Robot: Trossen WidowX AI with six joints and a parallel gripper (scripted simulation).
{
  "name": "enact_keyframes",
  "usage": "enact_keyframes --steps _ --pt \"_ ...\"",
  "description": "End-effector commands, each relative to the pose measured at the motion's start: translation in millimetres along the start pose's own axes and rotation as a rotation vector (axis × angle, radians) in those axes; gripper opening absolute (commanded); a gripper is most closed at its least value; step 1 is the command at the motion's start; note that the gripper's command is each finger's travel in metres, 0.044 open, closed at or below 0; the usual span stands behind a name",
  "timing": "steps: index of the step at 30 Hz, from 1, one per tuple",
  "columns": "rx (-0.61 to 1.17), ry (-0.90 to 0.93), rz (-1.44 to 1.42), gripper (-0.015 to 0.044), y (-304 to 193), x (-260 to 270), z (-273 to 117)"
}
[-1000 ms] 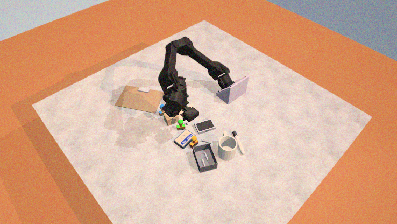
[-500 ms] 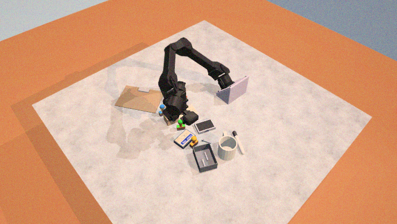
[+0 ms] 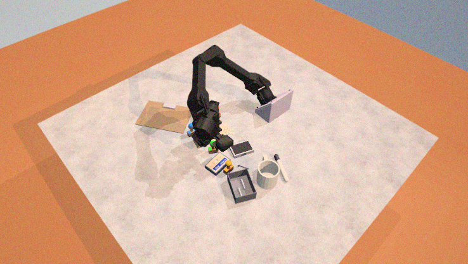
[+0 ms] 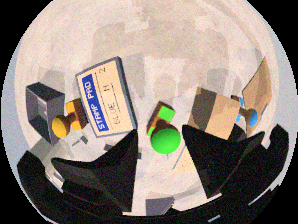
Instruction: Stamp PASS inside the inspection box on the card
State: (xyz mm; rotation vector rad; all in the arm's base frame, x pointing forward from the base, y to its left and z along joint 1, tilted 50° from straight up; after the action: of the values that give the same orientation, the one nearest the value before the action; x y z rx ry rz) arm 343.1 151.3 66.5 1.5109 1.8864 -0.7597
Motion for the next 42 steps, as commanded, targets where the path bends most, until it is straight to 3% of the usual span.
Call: enact_keyframes --steps 1,12,14,27,30,42 --pt "0.003 -0.004 -0.005 0.0218 -1 -1 8" --pt "0.004 -0.006 -0.005 0.0218 -2 -2 19" --pt "0.003 -0.003 0.001 0.0166 -1 -2 17" --pt "0.003 -0.003 0.001 0.0079 -1 -2 17" --pt "0.003 -0.003 0.001 0.0000 -1 -2 17" --pt "0.002 0.000 0.001 0.0000 -1 -2 11"
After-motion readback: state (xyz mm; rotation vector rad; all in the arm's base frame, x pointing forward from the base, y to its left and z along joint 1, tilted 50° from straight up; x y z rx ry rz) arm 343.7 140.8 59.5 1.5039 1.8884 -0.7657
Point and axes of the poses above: the point midway between the two fingers, 35 mm back from their tips, its own z axis out along the fingers, its own x axis across the jaws, y = z × x, the point moved 10 cm from there along -z, back along the fingers, and after that the axes turned 6 degrees about -z, right-handed, at the moved point
